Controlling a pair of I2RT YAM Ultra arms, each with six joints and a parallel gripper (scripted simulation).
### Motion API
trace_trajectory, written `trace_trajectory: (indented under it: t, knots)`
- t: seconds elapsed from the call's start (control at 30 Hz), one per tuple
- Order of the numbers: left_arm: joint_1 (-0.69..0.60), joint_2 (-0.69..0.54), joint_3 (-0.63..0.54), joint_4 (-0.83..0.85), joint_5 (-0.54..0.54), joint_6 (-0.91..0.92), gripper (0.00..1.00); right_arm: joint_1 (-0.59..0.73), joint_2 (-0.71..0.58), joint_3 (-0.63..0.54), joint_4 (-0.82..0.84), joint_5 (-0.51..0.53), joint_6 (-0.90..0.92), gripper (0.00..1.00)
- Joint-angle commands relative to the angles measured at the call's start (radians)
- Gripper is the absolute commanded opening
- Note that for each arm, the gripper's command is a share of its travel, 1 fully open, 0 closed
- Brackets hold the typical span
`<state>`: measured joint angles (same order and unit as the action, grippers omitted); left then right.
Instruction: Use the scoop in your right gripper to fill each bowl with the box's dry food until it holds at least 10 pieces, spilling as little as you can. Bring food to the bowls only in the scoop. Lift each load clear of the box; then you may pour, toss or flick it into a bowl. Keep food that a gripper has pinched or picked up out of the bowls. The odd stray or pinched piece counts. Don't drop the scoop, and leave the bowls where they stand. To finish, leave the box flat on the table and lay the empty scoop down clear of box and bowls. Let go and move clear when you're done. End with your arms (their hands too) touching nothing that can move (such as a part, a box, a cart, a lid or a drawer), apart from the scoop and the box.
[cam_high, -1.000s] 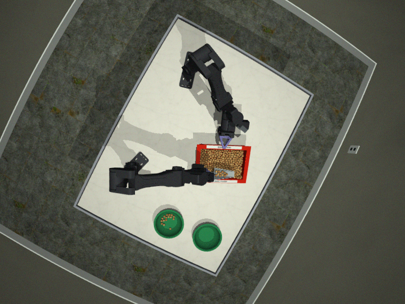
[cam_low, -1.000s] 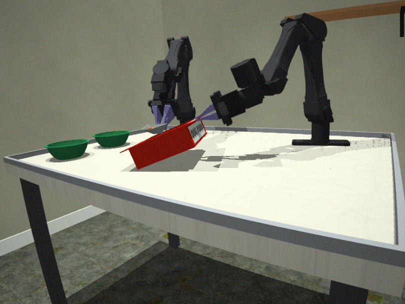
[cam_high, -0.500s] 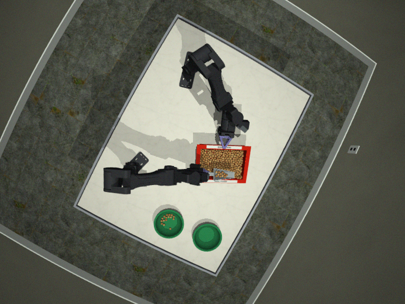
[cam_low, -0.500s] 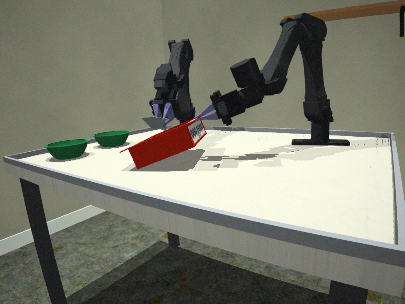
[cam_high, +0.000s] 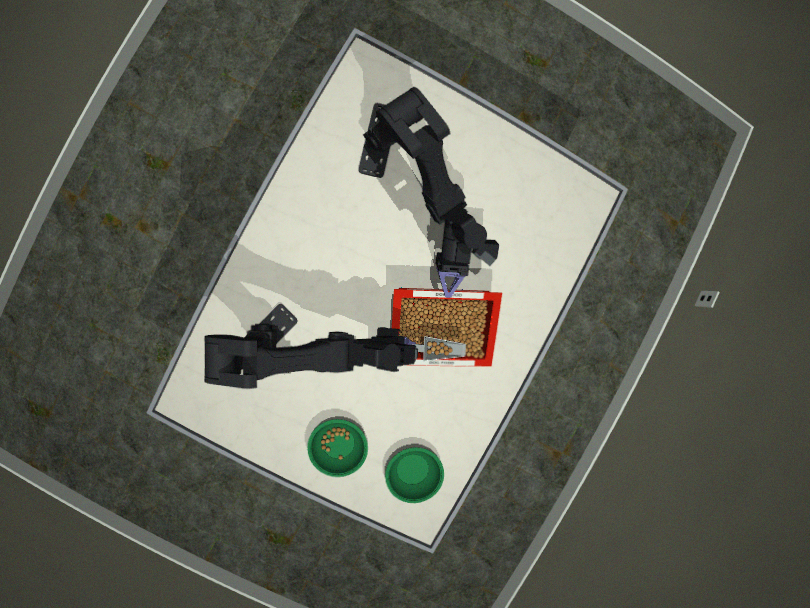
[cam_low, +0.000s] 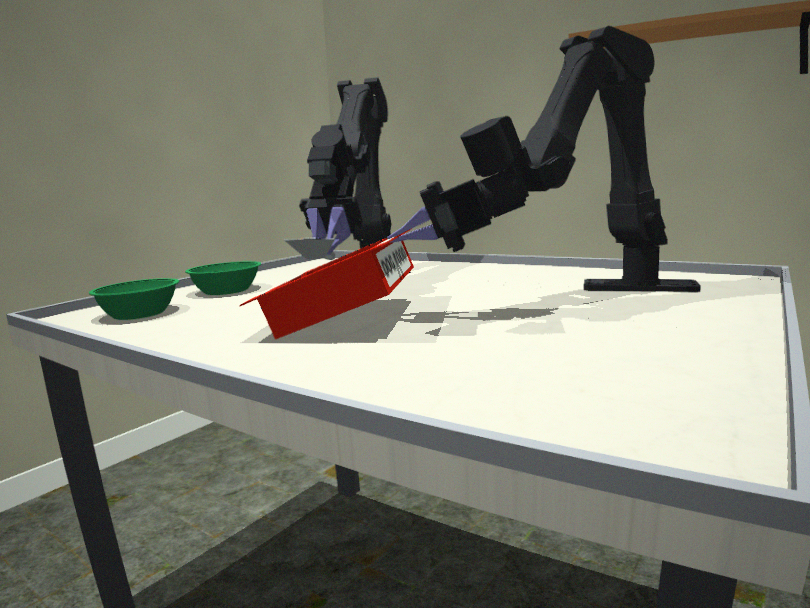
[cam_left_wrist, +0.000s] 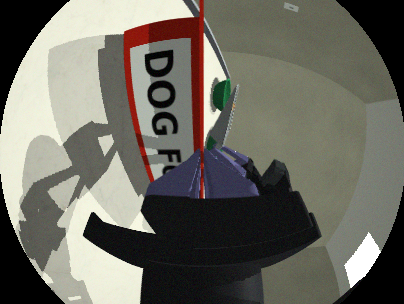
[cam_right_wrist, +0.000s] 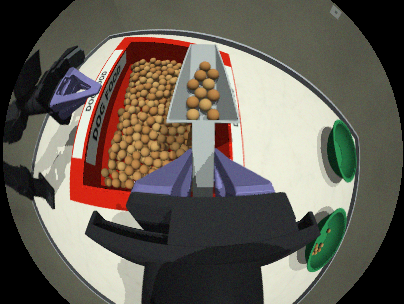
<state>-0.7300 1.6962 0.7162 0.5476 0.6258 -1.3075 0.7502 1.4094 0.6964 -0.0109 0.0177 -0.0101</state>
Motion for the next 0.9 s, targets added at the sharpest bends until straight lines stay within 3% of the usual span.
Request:
trace_trajectory:
  t: [0.0, 0.07, 0.1, 0.17, 0.4, 0.53, 0.73, 0.87]
  knots:
    - [0.006, -0.058, 0.049, 0.047, -0.011, 0.025, 0.00, -0.002, -0.047, 0.101, -0.056, -0.008, 0.002, 0.00]
    - [0.006, -0.058, 0.049, 0.047, -0.011, 0.025, 0.00, -0.002, -0.047, 0.101, -0.056, -0.008, 0.002, 0.00]
    - [0.006, -0.058, 0.049, 0.047, -0.011, 0.025, 0.00, -0.005, -0.054, 0.143, -0.211, -0.008, 0.005, 0.00]
    - [0.006, -0.058, 0.049, 0.047, -0.011, 0.025, 0.00, -0.011, -0.047, 0.136, -0.103, -0.008, 0.002, 0.00]
    - [0.006, -0.058, 0.049, 0.047, -0.011, 0.025, 0.00, -0.001, -0.054, 0.154, -0.110, -0.004, 0.005, 0.00]
    - [0.006, -0.058, 0.049, 0.047, -0.011, 0.025, 0.00, -0.048, 0.002, 0.146, -0.103, 0.009, 0.005, 0.00]
    - [0.006, -0.058, 0.049, 0.047, -0.011, 0.025, 0.00, -0.101, -0.043, 0.151, -0.110, -0.008, 0.004, 0.00]
    - [0.006, -0.058, 0.049, 0.047, -0.011, 0.025, 0.00, -0.162, 0.003, 0.148, -0.119, 0.002, 0.007, 0.00]
